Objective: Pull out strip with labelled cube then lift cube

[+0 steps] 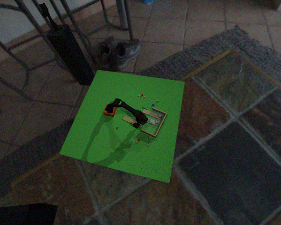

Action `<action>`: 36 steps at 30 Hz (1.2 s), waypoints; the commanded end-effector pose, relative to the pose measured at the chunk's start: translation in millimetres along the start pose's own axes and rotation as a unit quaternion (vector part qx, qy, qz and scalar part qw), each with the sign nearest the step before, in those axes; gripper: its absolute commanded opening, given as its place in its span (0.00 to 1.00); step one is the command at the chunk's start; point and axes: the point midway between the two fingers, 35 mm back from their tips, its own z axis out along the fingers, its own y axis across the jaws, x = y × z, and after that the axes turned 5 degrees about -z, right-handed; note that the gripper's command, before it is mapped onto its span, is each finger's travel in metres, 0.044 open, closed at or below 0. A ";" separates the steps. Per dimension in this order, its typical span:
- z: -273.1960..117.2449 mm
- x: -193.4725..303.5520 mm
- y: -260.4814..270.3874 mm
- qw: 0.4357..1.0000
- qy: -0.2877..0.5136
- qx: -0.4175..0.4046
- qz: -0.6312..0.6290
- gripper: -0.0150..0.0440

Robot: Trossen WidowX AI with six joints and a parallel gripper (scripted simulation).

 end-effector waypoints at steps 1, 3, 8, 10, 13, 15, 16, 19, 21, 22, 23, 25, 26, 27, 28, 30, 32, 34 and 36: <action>9.0 0.9 0.0 1.000 0.002 0.000 -0.001 0.68; 12.2 1.0 0.1 1.000 0.002 0.000 -0.001 0.68; 20.4 1.5 0.2 1.000 0.002 0.000 -0.001 0.68; 23.6 1.7 0.2 1.000 0.002 0.000 -0.001 0.68; 28.5 2.1 0.3 1.000 0.002 0.000 -0.001 0.68; 30.5 2.3 0.3 1.000 0.002 0.000 -0.001 0.68; 30.8 2.3 0.3 1.000 0.002 0.000 -0.001 0.68; 30.8 2.3 0.3 1.000 0.002 0.000 -0.001 0.68; 28.5 2.0 0.2 1.000 0.002 0.000 0.000 0.59; 28.5 2.0 0.2 1.000 0.002 0.000 0.000 0.54; 28.5 2.0 0.2 1.000 0.002 0.000 0.000 0.50; 28.5 2.0 0.2 1.000 0.002 0.000 0.000 0.48; 28.5 2.0 0.2 1.000 0.002 0.000 0.000 0.47; 28.5 2.0 0.2 1.000 0.002 0.000 0.000 0.45; 28.5 2.0 0.2 1.000 0.002 0.000 0.000 0.44; 28.5 2.0 0.2 1.000 0.002 0.000 0.000 0.42; 28.5 2.0 0.2 1.000 0.002 0.000 0.000 0.33; 26.5 4.2 0.1 1.000 0.002 0.000 0.000 0.25; 21.0 10.6 -0.2 1.000 0.002 0.000 0.000 0.25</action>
